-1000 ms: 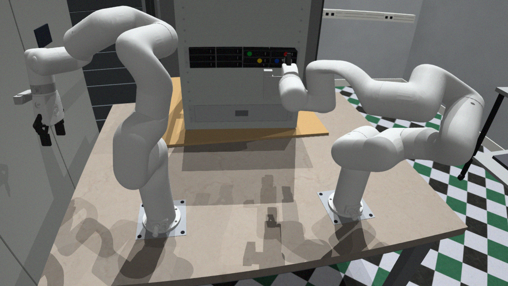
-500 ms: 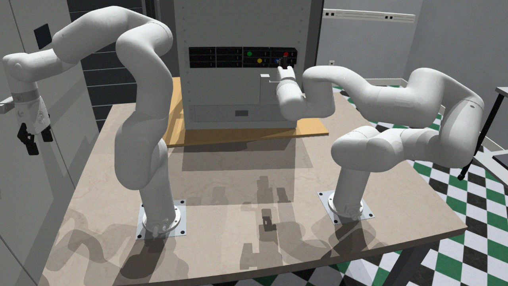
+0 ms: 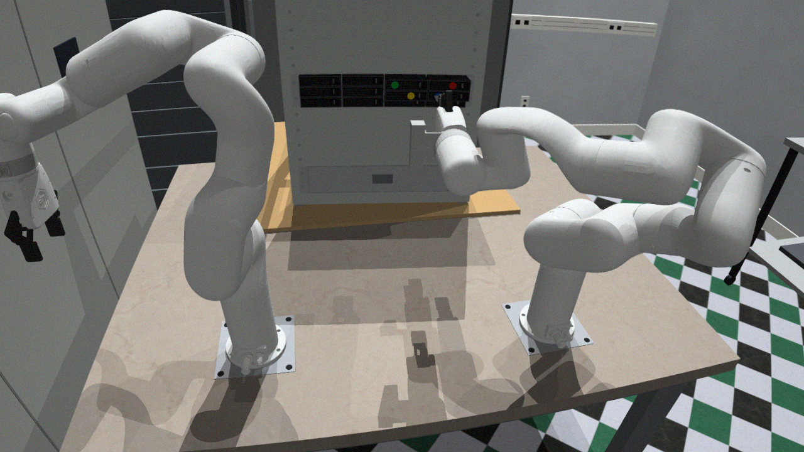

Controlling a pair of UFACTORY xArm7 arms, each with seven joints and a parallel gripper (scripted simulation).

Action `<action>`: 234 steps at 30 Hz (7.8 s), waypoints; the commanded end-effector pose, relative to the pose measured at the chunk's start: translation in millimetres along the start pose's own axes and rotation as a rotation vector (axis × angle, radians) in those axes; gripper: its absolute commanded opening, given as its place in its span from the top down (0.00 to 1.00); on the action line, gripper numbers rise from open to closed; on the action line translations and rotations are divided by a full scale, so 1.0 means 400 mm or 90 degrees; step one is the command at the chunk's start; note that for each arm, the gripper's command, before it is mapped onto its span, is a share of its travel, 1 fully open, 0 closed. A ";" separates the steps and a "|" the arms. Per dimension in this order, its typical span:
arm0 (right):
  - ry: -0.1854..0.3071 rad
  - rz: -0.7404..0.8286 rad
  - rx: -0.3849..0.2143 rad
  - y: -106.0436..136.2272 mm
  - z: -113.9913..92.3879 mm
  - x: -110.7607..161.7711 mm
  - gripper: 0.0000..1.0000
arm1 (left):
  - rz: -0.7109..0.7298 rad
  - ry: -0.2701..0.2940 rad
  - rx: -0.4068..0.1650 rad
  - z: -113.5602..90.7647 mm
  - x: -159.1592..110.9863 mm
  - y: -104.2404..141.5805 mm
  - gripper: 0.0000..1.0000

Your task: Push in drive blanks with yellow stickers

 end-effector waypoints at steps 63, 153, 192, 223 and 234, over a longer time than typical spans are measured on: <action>0.003 0.003 0.001 0.000 0.026 0.009 0.00 | -0.029 0.048 0.011 0.005 -0.204 -0.007 0.00; 0.005 0.003 0.001 0.003 0.359 0.097 0.00 | -0.029 0.048 0.011 0.005 -0.204 -0.007 0.00; 0.005 0.003 0.001 0.017 0.360 0.099 0.00 | -0.029 0.048 0.011 0.005 -0.204 -0.007 0.00; 0.005 0.002 0.001 0.275 0.360 0.129 0.00 | -0.029 0.048 0.011 0.005 -0.204 -0.007 0.00; 0.005 0.002 0.001 0.275 0.360 0.129 0.00 | -0.029 0.048 0.011 0.005 -0.204 -0.007 0.00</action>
Point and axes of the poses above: on each arm, the point where the finger pads meet when closed, its own z axis out along the fingers, its own x axis across the jaws, y = z × x, the point moved 6 cm from there along -z, back along the fingers, and after that the axes turned 7 degrees about z, right-handed, at the moved point
